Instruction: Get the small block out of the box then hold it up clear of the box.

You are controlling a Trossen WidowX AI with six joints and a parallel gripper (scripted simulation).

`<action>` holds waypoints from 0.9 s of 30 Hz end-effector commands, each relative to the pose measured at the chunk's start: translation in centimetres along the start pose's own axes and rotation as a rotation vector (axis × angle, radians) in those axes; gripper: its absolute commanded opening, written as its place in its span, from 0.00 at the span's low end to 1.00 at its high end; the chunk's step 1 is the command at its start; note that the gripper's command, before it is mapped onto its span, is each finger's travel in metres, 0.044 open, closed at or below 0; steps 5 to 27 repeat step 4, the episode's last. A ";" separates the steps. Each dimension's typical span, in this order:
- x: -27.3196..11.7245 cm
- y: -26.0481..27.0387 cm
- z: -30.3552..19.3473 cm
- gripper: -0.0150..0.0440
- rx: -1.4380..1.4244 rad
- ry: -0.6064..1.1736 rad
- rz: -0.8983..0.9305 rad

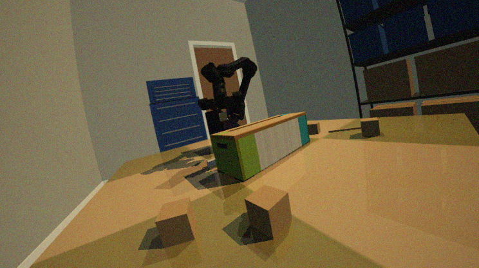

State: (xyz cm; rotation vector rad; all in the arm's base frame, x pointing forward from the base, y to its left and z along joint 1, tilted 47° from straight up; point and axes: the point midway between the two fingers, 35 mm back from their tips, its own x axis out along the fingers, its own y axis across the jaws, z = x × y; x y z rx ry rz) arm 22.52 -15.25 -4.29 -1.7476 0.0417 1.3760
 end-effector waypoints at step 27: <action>0.0 0.0 0.0 0.25 0.005 -0.001 0.003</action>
